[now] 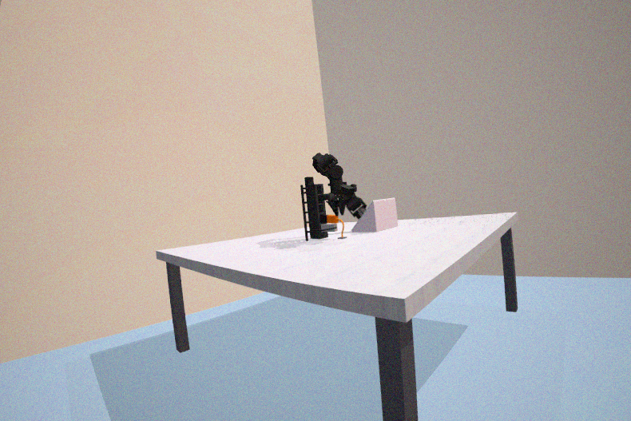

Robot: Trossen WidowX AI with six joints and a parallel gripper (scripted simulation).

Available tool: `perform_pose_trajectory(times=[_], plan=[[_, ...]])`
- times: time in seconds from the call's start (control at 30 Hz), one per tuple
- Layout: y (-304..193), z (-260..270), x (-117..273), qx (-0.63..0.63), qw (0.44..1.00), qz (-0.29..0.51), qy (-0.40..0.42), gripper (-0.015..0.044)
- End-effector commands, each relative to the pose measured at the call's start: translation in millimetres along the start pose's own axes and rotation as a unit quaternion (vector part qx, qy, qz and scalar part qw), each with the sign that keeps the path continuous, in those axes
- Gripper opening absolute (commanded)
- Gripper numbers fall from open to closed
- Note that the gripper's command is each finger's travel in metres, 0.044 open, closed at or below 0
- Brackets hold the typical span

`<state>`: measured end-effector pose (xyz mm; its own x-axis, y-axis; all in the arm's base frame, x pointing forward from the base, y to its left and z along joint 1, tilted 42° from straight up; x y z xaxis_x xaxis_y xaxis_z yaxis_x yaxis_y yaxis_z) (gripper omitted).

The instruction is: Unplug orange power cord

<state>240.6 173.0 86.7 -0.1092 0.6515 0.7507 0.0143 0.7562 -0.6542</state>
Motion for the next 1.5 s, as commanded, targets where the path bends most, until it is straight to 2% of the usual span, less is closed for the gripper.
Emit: perform_pose_trajectory(times=[0.0,0.93,1.47], plan=[[0.2,0.4,5.4,0.002,1.0,0.001,-0.002,0.016],[-34.4,-3.2,7.7,0.003,1.0,0.003,-0.003,0.016],[-34.8,-3.3,-4.3,0.003,1.0,0.003,-0.003,0.016]])
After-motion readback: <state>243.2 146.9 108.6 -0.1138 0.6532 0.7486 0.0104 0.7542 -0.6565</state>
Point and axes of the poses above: the point midway between the two fingers, 35 mm back from their tips, its own x axis back along the fingers, its own z axis across the jaws, y = z × x, the point moved 7 cm from there along x, back along the fingers, and after that the axes turned 7 degrees about -x, right-handed, at the moved point
